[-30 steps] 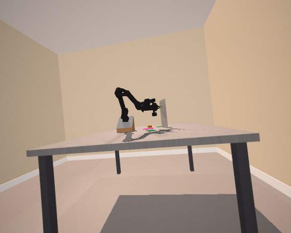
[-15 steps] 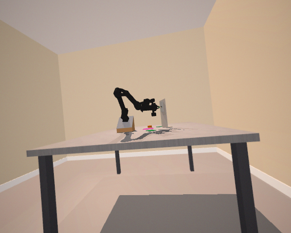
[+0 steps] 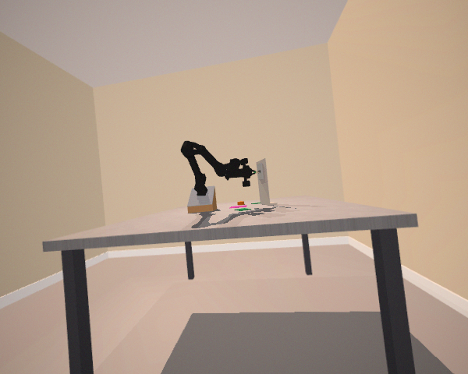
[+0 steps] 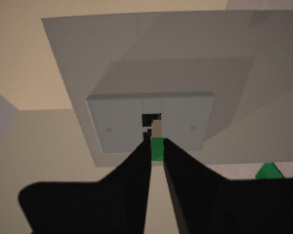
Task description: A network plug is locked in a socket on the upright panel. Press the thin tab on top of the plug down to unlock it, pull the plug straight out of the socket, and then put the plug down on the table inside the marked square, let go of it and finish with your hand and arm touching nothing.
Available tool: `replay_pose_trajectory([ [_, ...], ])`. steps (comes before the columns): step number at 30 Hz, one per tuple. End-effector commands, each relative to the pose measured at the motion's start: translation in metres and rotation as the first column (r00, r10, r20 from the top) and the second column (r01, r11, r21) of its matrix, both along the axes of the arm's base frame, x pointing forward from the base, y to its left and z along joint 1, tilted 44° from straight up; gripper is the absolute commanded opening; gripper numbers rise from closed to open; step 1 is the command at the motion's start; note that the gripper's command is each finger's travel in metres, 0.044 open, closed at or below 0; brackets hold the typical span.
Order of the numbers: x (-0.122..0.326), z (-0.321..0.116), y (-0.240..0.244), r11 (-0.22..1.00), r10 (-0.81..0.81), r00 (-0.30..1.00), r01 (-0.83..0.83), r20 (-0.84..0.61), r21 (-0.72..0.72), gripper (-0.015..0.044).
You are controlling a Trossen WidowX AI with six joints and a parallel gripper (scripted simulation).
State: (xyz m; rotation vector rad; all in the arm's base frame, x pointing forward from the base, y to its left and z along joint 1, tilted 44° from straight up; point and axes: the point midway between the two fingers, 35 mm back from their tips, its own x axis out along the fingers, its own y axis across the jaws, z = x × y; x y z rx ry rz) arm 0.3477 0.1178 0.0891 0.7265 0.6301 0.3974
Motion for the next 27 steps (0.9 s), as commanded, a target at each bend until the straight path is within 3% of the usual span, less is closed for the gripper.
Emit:
replay_pose_trajectory([
  [1, -0.003, 0.0, -0.0008, 1.0, 0.007, 1.0, -0.007, 0.0, -0.004, 0.0],
  [27, -0.0124, 0.0042, -0.0069, 1.0, 0.007, 1.0, -0.007, 0.0, -0.004, 0.0],
])
